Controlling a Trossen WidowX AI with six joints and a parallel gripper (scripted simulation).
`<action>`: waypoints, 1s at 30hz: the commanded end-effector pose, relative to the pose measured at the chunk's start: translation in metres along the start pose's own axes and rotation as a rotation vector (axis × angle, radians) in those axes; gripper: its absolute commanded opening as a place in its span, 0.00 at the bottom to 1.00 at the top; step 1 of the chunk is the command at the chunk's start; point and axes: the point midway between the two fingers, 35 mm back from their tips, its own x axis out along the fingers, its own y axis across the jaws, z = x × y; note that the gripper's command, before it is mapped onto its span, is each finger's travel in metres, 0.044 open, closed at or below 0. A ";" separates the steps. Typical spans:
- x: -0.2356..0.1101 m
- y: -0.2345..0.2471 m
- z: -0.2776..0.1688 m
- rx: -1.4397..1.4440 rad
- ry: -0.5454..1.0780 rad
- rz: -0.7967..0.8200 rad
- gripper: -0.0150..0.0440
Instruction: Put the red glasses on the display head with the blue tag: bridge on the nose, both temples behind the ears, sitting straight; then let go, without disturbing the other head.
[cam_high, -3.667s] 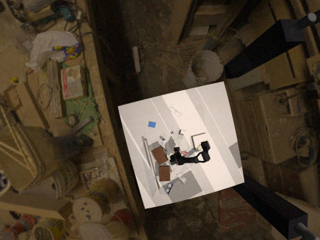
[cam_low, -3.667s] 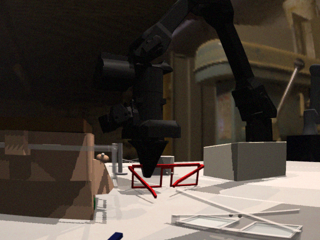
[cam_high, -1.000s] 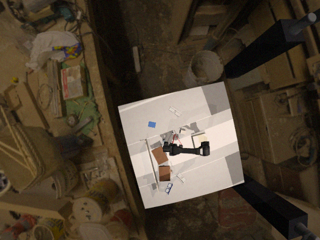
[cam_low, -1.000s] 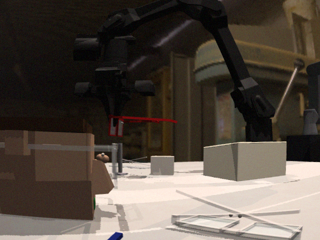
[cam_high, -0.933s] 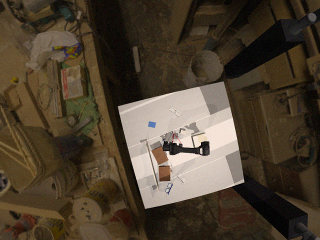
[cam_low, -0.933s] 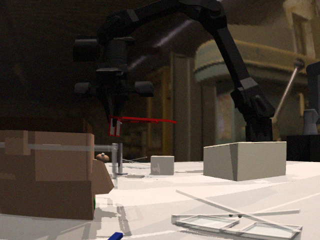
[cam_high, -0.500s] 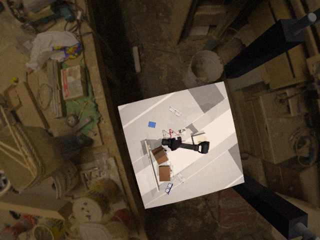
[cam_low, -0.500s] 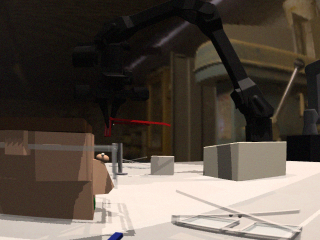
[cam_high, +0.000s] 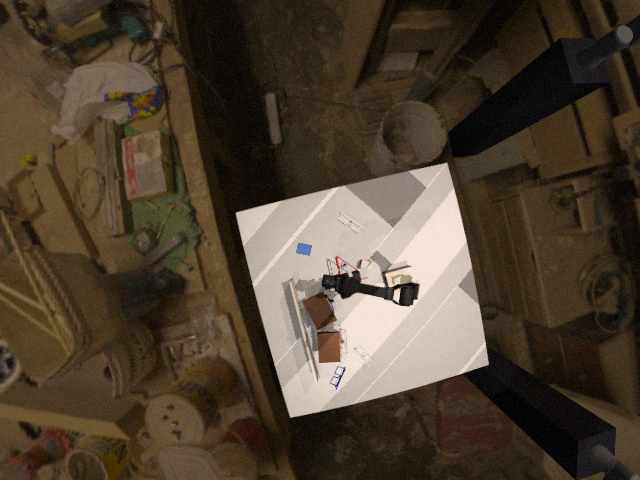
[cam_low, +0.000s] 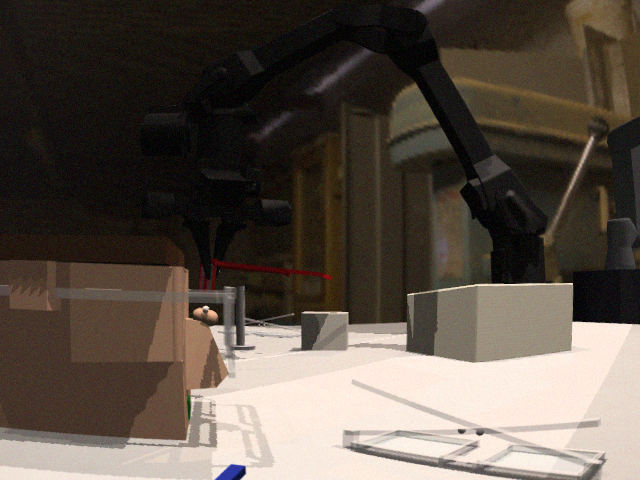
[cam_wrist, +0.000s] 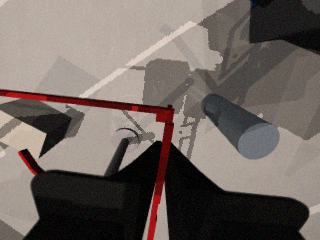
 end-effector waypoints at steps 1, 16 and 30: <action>0.032 0.007 0.002 -0.006 -0.008 0.029 0.25; 0.033 0.007 0.002 -0.006 -0.008 0.029 0.25; 0.033 -0.001 0.010 -0.006 -0.008 0.028 0.25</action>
